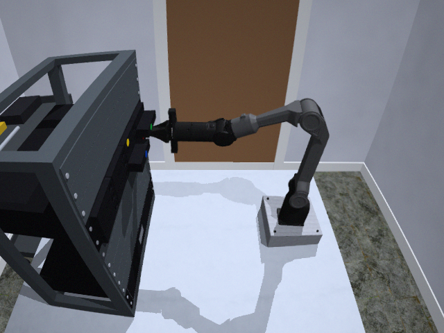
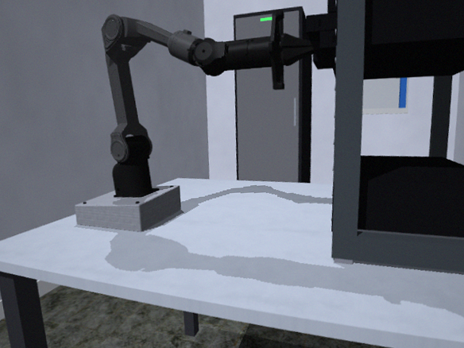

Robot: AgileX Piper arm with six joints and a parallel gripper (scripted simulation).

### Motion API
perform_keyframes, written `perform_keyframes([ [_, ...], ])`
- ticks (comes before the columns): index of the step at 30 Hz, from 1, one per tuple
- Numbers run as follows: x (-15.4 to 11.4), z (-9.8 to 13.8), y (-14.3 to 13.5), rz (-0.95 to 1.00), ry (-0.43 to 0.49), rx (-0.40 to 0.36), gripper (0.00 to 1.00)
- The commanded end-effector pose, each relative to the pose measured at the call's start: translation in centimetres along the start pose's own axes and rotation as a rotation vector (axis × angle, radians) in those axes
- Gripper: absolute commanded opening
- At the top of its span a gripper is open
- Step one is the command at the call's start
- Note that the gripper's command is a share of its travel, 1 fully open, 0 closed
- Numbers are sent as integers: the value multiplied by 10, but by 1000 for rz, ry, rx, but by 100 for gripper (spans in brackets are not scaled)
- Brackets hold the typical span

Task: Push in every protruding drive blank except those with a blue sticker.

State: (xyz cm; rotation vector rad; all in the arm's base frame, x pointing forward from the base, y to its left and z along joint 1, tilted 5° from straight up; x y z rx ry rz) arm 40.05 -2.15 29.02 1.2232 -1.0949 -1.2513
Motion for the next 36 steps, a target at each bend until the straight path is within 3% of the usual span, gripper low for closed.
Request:
perform_keyframes([
  [1, 0, -2, -1, 0, 1, -3, 0],
  [36, 0, -9, -3, 0, 1, -3, 0],
])
Point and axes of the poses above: the point where the finger pads meet when closed, its own z axis back along the fingers, its own y axis across the jaws, x = y × z, the point moved 9 cm from there along z, back along the fingers, and after that the axes turned 6 degrees about -z, right-handed, at the moved point
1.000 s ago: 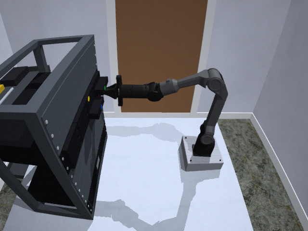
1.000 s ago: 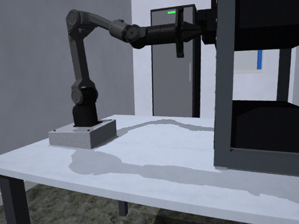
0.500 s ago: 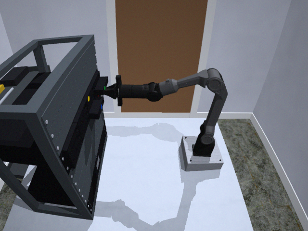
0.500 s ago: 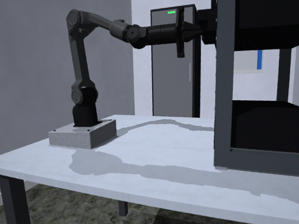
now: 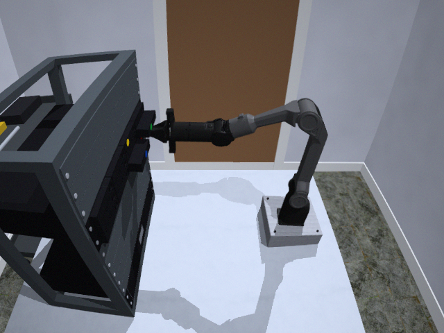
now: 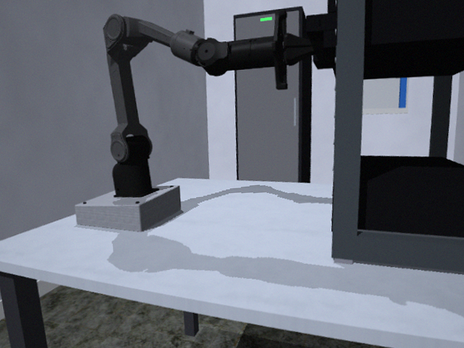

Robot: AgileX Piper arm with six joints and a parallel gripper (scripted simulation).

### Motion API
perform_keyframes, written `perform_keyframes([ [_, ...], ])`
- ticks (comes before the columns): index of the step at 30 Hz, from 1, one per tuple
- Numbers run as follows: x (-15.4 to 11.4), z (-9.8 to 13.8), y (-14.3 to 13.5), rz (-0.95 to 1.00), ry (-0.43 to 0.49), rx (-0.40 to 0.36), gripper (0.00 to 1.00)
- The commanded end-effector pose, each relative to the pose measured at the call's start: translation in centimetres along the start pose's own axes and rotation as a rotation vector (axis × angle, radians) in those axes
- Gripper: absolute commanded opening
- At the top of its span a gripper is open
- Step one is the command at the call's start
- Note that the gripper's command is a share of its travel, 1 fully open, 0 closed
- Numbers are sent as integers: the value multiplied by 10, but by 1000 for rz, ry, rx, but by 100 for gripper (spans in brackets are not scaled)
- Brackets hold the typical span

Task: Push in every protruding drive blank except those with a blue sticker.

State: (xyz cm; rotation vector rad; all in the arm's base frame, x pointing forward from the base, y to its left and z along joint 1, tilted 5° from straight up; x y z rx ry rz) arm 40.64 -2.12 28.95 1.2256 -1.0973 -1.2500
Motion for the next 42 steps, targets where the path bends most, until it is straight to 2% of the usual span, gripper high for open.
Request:
perform_keyframes([
  [1, 0, -3, -3, 0, 1, -6, 0],
  [42, 0, -9, -4, 0, 1, -6, 0],
])
Point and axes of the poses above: the point where the finger pads meet when closed, its own z axis back along the fingers, its own y axis across the jaws, x = y × z, the point moved 9 cm from there along z, back along the fingers, and after that the axes turned 6 degrees about -z, right-handed, at the moved point
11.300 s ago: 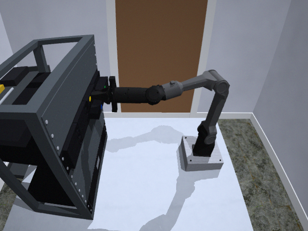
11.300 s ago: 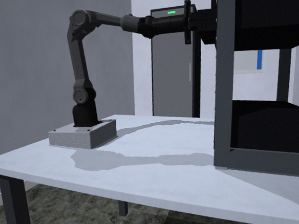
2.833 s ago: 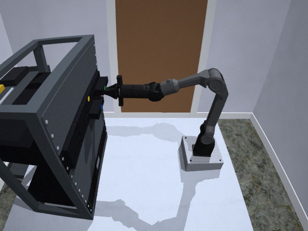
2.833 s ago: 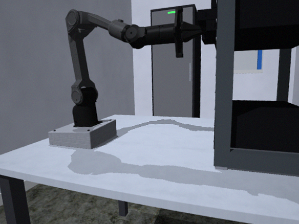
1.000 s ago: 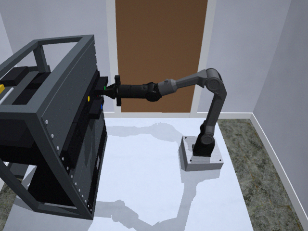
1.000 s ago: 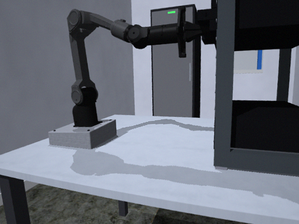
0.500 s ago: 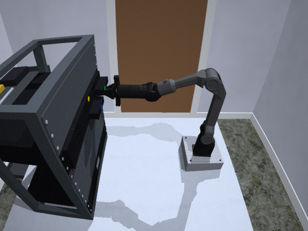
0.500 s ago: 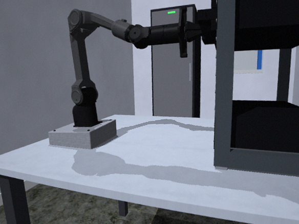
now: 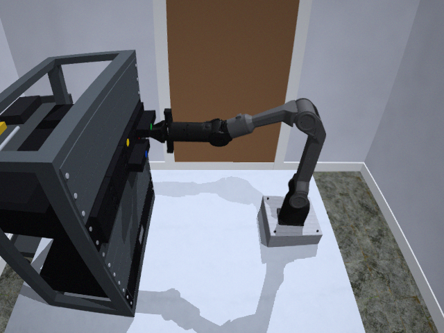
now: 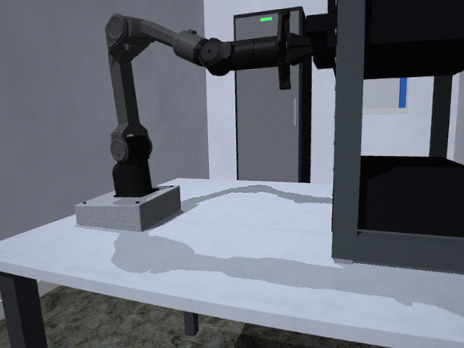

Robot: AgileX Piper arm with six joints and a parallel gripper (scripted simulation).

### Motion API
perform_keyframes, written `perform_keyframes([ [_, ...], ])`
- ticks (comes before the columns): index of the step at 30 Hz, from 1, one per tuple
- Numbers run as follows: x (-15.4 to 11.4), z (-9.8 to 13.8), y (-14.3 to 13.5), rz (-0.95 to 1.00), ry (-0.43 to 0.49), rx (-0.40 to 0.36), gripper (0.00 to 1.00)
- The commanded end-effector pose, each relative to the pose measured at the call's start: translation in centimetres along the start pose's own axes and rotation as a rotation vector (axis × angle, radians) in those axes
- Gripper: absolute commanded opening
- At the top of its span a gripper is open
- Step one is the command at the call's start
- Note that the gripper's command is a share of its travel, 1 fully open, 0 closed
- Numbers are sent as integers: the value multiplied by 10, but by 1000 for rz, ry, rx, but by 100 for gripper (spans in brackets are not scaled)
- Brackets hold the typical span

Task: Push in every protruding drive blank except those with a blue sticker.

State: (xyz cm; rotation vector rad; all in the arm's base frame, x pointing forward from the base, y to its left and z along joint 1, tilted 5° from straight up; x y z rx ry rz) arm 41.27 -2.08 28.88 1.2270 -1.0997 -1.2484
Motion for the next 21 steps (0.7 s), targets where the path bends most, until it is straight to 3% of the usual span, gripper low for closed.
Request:
perform_keyframes([
  [1, 0, 0, -3, 0, 1, -9, 0],
  [5, 0, 21, -3, 0, 1, -9, 0],
  [13, 0, 88, -3, 0, 1, -9, 0],
  [21, 0, 106, -3, 0, 1, -9, 0],
])
Point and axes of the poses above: the point where the finger pads meet when closed, its own z axis back along the fingers, its own y axis across the jaws, x = y × z, the point moved 9 cm from there along z, back along the fingers, and after that the axes turned 6 degrees about -z, right-handed, at the moved point
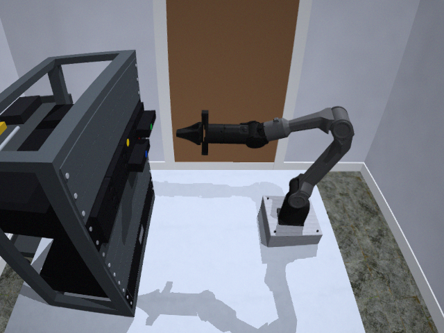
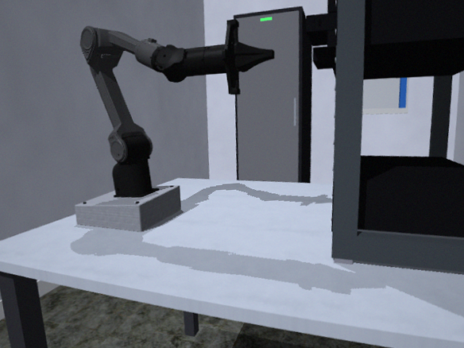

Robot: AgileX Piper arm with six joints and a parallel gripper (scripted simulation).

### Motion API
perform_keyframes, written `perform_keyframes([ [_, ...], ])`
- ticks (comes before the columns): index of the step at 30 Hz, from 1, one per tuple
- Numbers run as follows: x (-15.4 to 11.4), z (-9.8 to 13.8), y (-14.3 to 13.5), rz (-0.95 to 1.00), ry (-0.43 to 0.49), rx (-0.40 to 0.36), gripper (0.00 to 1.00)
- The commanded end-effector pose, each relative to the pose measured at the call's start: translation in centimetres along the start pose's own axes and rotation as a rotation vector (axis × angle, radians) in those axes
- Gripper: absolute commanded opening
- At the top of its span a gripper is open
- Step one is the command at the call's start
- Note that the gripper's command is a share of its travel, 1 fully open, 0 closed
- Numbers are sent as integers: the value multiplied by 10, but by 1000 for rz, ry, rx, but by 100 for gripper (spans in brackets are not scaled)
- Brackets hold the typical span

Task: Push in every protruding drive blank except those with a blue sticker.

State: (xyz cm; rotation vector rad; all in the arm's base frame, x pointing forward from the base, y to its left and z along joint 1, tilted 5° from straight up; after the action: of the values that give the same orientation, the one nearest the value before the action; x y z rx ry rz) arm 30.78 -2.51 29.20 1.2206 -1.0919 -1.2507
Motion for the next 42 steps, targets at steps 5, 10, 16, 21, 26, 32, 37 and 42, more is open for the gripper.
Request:
perform_keyframes([
  [5, -2, 3, 13, -1, -2, 1, 0],
  [10, -5, 5, 31, -13, -10, 7, 0],
  [16, -6, -4, 31, -2, -2, 1, 0],
  [21, -2, -44, 33, -1, 0, 0, 0],
  [26, -2, -61, 33, -1, 0, 0, 0],
  [32, -2, -61, 33, -1, 0, 0, 0],
  [37, -2, -61, 33, -1, 0, 0, 0],
  [42, -2, -62, 33, -1, 0, 0, 0],
])
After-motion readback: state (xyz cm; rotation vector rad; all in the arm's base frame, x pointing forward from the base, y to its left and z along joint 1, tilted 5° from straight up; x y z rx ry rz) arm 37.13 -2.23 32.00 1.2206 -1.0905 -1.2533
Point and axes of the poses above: the point where the finger pads meet when closed, its own z axis back along the fingers, its own y axis across the jaws, x = y × z, the point moved 9 cm from there along z, back along the fingers, and after that the axes turned 6 degrees about -z, right-handed, at the moved point
